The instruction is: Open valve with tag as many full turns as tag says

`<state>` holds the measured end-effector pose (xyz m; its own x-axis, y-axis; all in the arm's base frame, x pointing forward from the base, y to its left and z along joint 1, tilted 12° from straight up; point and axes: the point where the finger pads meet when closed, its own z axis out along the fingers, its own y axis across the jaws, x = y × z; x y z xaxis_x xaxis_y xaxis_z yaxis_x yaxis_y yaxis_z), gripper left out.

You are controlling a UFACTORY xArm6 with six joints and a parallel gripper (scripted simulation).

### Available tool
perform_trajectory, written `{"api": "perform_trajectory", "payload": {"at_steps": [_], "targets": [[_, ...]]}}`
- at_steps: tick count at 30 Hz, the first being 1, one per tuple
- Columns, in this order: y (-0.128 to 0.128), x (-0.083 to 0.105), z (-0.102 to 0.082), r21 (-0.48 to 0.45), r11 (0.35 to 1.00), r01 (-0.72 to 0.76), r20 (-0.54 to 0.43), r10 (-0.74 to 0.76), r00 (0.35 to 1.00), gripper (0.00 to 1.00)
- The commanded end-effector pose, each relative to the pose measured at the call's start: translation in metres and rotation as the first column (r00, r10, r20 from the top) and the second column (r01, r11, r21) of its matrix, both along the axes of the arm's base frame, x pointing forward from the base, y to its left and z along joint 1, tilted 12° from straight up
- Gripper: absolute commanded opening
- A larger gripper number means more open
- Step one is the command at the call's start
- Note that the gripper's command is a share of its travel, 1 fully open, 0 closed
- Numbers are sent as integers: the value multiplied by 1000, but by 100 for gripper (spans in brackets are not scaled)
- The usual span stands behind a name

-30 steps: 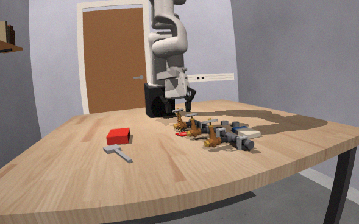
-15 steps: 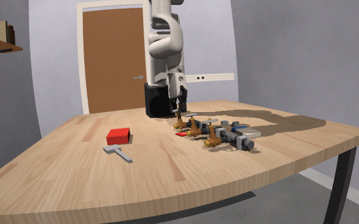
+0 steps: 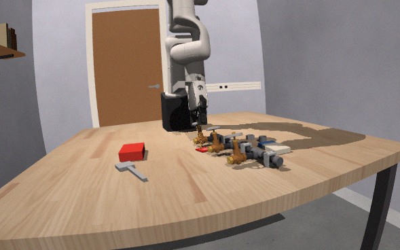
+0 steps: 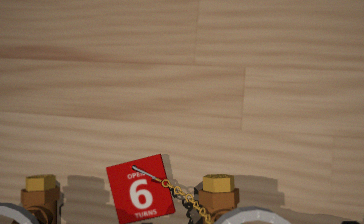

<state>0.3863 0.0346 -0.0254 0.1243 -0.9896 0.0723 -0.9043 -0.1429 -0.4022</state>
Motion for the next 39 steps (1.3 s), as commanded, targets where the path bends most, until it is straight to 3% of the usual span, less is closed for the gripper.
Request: {"api": "perform_trajectory", "payload": {"at_steps": [1, 37, 38, 39], "targets": [[0, 0, 0, 84, 996, -34, 79, 27, 996, 100], [0, 0, 0, 84, 996, -34, 79, 27, 996, 100], [0, 0, 0, 84, 996, -34, 79, 27, 996, 0], [0, 0, 0, 84, 996, -34, 79, 27, 996, 0]]}}
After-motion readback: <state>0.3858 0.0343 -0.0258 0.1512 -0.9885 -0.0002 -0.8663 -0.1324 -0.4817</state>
